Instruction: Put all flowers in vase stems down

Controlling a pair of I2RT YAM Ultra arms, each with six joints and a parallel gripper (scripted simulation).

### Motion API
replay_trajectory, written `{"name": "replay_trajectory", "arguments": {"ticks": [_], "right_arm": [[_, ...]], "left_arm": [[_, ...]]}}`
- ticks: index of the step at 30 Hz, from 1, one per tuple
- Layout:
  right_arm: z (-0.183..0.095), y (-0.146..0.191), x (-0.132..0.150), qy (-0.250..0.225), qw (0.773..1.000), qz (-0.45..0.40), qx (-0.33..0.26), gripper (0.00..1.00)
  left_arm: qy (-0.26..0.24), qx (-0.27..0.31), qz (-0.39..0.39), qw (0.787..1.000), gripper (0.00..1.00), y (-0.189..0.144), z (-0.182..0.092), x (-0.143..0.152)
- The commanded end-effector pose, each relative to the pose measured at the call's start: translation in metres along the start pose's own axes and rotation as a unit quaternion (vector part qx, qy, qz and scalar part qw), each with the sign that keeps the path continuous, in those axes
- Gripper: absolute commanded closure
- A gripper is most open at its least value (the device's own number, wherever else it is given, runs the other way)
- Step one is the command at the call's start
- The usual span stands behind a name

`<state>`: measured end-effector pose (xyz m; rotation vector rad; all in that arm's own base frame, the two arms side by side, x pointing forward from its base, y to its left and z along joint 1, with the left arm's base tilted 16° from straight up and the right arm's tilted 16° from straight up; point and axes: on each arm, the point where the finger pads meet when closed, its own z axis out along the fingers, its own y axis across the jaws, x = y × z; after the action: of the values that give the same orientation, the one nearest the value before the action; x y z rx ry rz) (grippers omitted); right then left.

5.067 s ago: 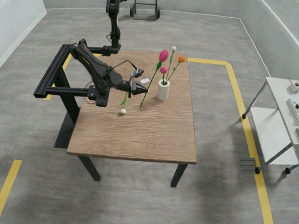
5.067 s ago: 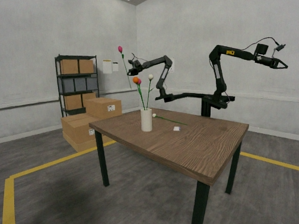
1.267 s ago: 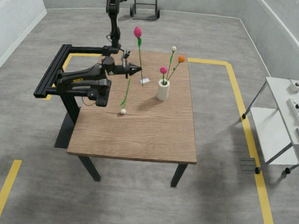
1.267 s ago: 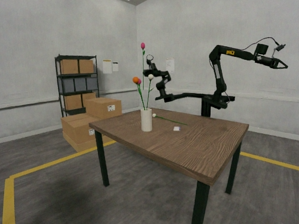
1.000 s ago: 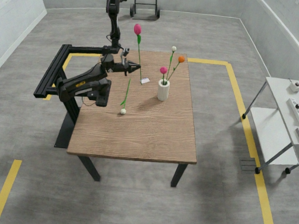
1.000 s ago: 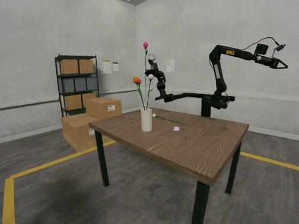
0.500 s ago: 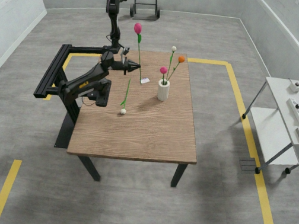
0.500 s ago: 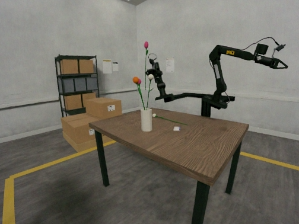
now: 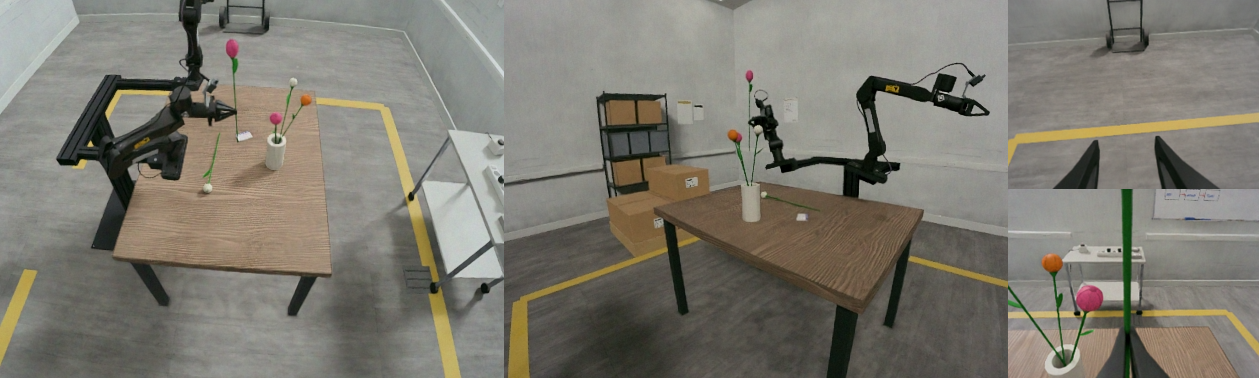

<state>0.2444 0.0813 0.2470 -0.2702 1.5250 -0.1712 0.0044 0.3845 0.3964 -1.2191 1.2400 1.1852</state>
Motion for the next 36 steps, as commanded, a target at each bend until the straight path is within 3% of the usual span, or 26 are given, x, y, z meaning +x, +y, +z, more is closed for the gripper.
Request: {"name": "replay_trajectory", "arguments": {"ticks": [1,8,14,18,21,25,29,36], "right_arm": [[0.0,0.006,-0.002,-0.004,1.0,-0.001,-0.008,1.0],[0.0,0.005,-0.001,-0.002,1.0,-0.002,-0.008,1.0],[0.0,0.005,-0.001,-0.002,1.0,-0.002,-0.008,1.0],[0.0,0.005,-0.001,-0.002,1.0,-0.002,-0.008,1.0],[0.0,0.005,-0.001,-0.002,1.0,-0.002,-0.008,1.0],[0.0,0.005,-0.001,-0.002,1.0,-0.002,-0.008,1.0],[0.0,0.005,-0.001,-0.002,1.0,-0.002,-0.008,1.0],[0.0,0.005,-0.001,-0.002,1.0,-0.002,-0.008,1.0]], "left_arm": [[-0.016,-0.003,-0.003,1.0,0.47,0.001,-0.002,-0.008],[-0.016,-0.003,-0.003,1.0,0.3,0.001,-0.002,-0.008],[-0.024,-0.003,-0.003,1.0,0.3,0.001,-0.011,-0.031],[-0.032,-0.003,-0.003,0.999,0.3,0.001,-0.03,-0.064],[-0.028,-0.003,-0.003,1.0,0.3,0.001,-0.047,-0.091],[-0.009,-0.003,-0.002,1.0,0.3,0.001,-0.05,-0.101],[-0.024,-0.003,-0.003,1.0,0.3,0.001,-0.11,-0.15],[-0.01,-0.003,-0.002,1.0,0.3,0.001,-0.187,-0.181]]}}
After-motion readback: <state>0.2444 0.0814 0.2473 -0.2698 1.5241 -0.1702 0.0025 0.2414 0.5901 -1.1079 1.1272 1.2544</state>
